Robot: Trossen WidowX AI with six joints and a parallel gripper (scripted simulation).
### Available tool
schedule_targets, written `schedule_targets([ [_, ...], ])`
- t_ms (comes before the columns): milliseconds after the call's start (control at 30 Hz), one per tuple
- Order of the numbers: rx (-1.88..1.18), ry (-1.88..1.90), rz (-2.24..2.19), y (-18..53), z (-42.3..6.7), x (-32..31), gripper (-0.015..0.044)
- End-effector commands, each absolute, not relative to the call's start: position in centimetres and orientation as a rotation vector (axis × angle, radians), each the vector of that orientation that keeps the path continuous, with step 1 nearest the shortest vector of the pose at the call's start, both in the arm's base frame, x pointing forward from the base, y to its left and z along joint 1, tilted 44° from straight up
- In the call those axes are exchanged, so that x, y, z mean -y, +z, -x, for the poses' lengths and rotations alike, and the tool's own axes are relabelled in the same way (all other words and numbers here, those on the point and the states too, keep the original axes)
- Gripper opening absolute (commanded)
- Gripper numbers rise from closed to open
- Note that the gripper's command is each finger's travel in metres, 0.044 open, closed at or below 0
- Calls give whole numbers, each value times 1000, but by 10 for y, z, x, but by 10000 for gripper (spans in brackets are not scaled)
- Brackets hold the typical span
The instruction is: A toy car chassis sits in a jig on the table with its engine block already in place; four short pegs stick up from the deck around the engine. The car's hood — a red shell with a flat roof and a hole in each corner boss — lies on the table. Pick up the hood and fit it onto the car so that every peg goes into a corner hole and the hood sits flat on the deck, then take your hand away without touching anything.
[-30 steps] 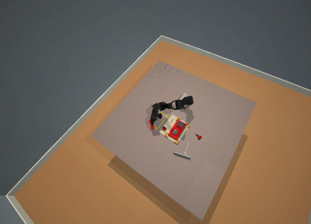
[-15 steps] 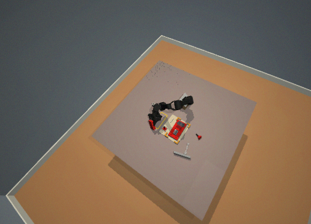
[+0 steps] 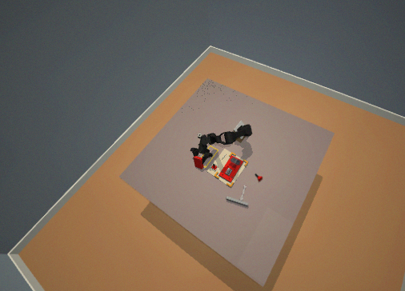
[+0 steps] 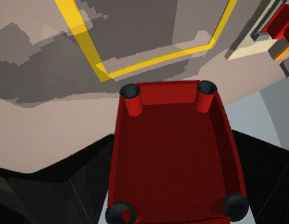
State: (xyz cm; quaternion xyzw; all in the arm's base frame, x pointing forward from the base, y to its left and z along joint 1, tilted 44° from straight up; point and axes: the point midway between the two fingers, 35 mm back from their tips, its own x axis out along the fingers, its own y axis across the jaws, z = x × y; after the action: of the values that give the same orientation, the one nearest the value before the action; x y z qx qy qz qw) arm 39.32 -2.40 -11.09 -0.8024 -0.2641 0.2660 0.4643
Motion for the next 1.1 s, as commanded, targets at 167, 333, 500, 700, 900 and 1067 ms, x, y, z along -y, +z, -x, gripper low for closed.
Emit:
schedule_targets([
  [167, 645, 654, 1969, -111, -393, 24, 53],
  [333, 645, 654, 1969, -111, -393, 24, 184],
  [500, 645, 654, 1969, -111, -393, 24, 315],
  [700, 645, 654, 1969, -111, -393, 24, 440],
  [900, 670, 624, 2058, -102, -378, 53, 440],
  [1067, 710, 537, 2193, -84, -347, 94, 440],
])
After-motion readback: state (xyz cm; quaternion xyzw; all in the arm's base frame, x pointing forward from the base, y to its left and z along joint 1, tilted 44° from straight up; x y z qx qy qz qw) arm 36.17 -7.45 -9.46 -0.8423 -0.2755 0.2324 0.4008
